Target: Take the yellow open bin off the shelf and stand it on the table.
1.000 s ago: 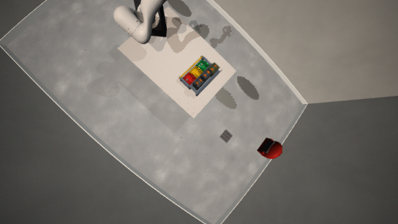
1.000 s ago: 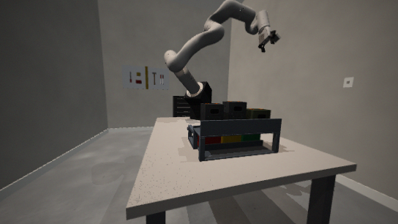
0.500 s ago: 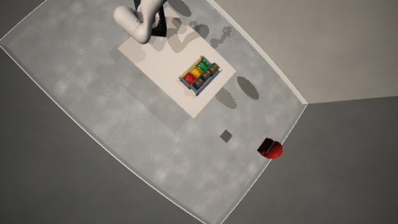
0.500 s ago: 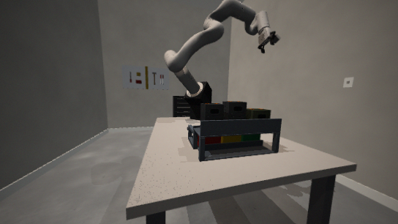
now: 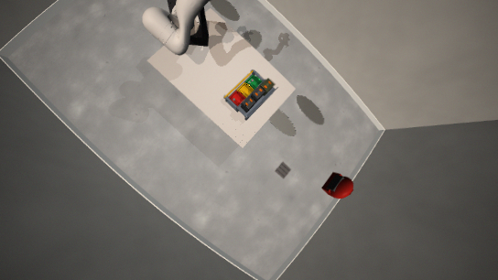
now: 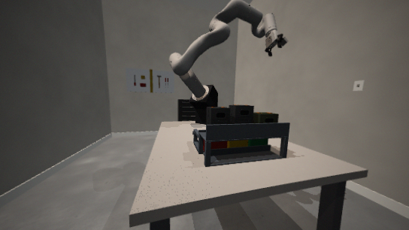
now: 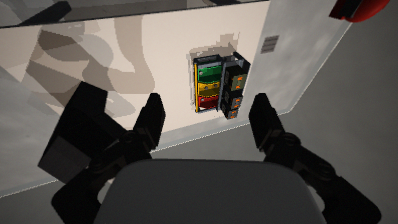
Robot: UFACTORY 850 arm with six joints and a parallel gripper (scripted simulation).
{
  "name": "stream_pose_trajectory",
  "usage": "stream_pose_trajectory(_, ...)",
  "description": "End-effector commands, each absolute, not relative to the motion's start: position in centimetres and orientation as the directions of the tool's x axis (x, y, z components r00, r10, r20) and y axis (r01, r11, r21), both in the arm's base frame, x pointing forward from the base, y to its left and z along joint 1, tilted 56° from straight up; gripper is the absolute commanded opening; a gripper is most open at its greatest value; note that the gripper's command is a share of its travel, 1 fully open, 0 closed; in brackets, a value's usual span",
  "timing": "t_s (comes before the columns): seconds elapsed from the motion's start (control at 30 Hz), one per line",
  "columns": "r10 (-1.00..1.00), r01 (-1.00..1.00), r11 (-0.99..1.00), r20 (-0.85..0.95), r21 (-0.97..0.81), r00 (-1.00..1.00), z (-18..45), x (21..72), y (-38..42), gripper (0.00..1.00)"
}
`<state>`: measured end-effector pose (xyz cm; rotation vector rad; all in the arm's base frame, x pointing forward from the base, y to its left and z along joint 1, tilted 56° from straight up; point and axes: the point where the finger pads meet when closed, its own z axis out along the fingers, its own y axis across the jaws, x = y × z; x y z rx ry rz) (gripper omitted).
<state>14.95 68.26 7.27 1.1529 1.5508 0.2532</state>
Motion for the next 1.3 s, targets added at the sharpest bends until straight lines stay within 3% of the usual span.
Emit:
stream_pose_trajectory(0.0,0.767,0.523,0.497,-0.633,0.692,0.109,7.36,14.90,68.33,1.00)
stream_pose_trajectory(1.27,0.767,0.523,0.497,-0.633,0.692,0.109,7.35,15.16,68.06,1.00)
